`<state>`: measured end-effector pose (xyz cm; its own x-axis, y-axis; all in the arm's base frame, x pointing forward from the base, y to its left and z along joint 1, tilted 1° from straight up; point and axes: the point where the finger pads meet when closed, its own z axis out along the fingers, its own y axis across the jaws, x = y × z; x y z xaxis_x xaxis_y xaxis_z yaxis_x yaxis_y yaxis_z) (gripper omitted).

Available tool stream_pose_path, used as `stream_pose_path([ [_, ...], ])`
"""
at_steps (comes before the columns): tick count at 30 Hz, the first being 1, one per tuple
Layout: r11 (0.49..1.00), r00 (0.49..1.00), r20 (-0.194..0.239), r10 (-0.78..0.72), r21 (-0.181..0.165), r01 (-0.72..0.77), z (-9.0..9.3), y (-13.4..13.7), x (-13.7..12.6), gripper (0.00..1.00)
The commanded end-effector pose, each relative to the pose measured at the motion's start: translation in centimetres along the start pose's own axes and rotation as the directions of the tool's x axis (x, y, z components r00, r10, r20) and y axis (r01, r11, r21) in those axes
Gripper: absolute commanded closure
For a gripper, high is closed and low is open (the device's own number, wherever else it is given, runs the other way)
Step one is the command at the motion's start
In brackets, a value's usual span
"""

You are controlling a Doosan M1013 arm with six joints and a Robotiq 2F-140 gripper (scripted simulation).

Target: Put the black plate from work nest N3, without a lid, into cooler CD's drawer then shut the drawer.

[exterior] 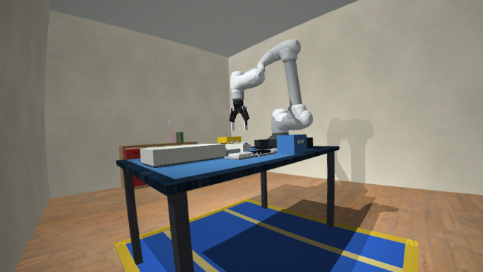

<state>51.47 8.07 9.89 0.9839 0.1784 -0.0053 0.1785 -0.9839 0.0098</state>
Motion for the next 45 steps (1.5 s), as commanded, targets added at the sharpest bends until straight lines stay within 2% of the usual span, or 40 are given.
stream_pose_path([
  [1, 1.0, 1.0, 0.0, 0.0, 0.0, 0.0, 0.5, 0.0, 0.3, 0.13],
  [13, 1.0, 1.0, 0.0, 0.0, 0.0, 0.0, 4.5, 0.1, 3.0, 0.13],
  [23, 1.0, 1.0, 0.0, 0.0, 0.0, 0.0, 4.5, 0.1, 3.1, 0.13],
  [45, 1.0, 1.0, 0.0, 0.0, 0.0, 0.0, 7.2, 0.1, 3.1, 0.13],
])
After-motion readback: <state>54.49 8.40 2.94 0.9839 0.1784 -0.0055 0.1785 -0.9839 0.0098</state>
